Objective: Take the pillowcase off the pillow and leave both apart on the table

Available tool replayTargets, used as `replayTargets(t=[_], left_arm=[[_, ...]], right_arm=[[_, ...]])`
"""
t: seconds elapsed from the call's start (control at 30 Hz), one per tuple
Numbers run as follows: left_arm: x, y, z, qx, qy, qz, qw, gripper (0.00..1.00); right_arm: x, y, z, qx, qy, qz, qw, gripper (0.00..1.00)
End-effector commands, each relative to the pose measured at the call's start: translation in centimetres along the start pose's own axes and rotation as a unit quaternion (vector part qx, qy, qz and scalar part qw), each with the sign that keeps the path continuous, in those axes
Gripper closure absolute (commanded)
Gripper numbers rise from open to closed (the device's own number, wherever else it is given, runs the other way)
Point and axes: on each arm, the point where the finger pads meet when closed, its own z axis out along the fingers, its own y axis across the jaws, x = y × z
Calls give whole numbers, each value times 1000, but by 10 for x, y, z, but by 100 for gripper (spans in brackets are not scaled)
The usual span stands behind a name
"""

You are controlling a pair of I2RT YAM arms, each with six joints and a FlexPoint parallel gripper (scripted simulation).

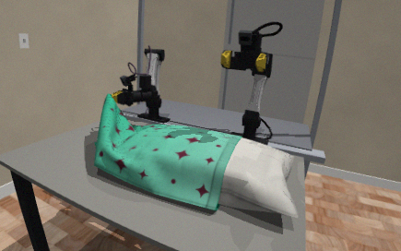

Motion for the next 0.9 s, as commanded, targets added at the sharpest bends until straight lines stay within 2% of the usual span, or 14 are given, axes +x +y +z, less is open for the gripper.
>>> replayTargets(t=[0.0,0.23,0.27,0.43,0.87], left_arm=[[-18,-4,-2,9,-18,-3,1000,0],[-18,-4,-2,9,-18,-3,1000,0],[-18,-4,-2,9,-18,-3,1000,0],[-18,-4,-2,9,-18,-3,1000,0],[-18,-4,-2,9,-18,-3,1000,0]], right_arm=[[0,-15,1,27,-19,20,999,100],[4,-14,2,26,-12,12,1000,100],[12,-18,0,28,-3,-1,1000,100],[-4,-14,2,26,-18,20,999,100],[-4,-8,2,21,-14,15,1000,100]])
